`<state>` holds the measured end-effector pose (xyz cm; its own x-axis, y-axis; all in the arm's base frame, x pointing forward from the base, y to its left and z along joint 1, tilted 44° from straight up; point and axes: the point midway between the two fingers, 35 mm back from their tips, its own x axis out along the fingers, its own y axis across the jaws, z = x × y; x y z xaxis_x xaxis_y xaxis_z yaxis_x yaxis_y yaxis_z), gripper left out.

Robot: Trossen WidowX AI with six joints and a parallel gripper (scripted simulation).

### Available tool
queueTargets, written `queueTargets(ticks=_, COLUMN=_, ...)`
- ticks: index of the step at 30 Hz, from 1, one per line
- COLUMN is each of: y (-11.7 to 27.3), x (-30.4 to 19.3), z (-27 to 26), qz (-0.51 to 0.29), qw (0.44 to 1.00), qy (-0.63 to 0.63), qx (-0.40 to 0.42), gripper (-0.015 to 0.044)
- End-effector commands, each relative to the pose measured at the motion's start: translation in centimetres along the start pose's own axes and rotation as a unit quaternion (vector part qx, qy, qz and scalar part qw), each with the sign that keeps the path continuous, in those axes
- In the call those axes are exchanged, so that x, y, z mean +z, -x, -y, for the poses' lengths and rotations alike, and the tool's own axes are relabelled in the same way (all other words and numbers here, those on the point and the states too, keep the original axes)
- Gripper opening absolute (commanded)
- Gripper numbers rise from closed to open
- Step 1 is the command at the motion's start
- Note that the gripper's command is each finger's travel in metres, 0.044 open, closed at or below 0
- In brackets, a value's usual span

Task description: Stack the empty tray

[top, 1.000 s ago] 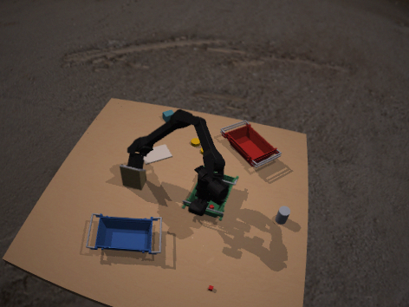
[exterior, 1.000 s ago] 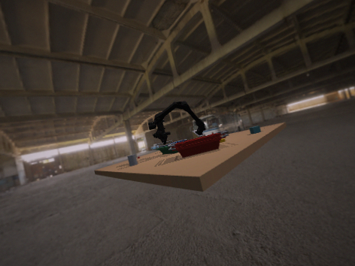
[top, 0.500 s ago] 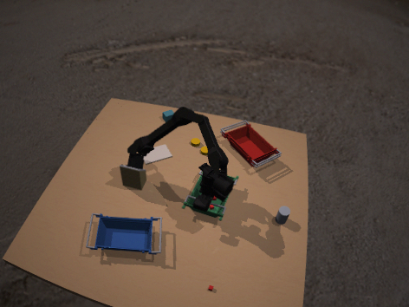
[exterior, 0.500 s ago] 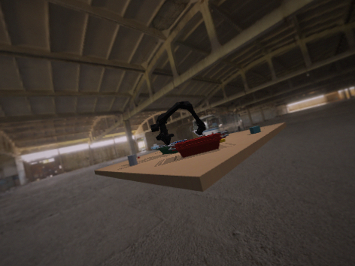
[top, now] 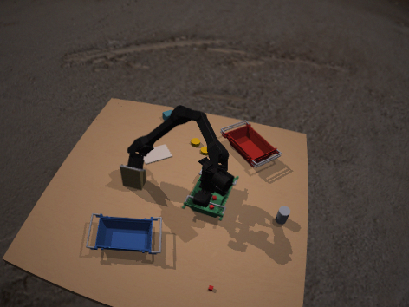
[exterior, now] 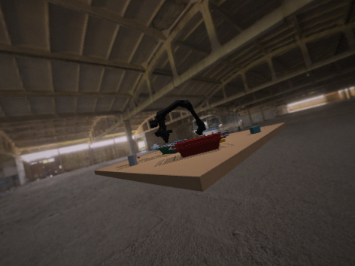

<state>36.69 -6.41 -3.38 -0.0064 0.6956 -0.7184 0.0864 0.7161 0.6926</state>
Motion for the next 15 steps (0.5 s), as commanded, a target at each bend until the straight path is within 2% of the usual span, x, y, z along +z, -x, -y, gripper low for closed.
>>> queueTargets(ticks=1, y=-0.13, x=0.01, z=0.05, qz=0.000, qw=1.000, qy=-0.001, qx=0.000, gripper=0.0082)
queueTargets(ticks=13, y=-0.13, x=0.01, z=0.05, qz=0.000, qw=1.000, qy=-0.001, qx=0.000, gripper=0.0082)
queueTargets(ticks=15, y=-0.13, x=0.01, z=0.05, qz=0.000, qw=1.000, qy=-0.001, qx=0.000, gripper=0.0030)
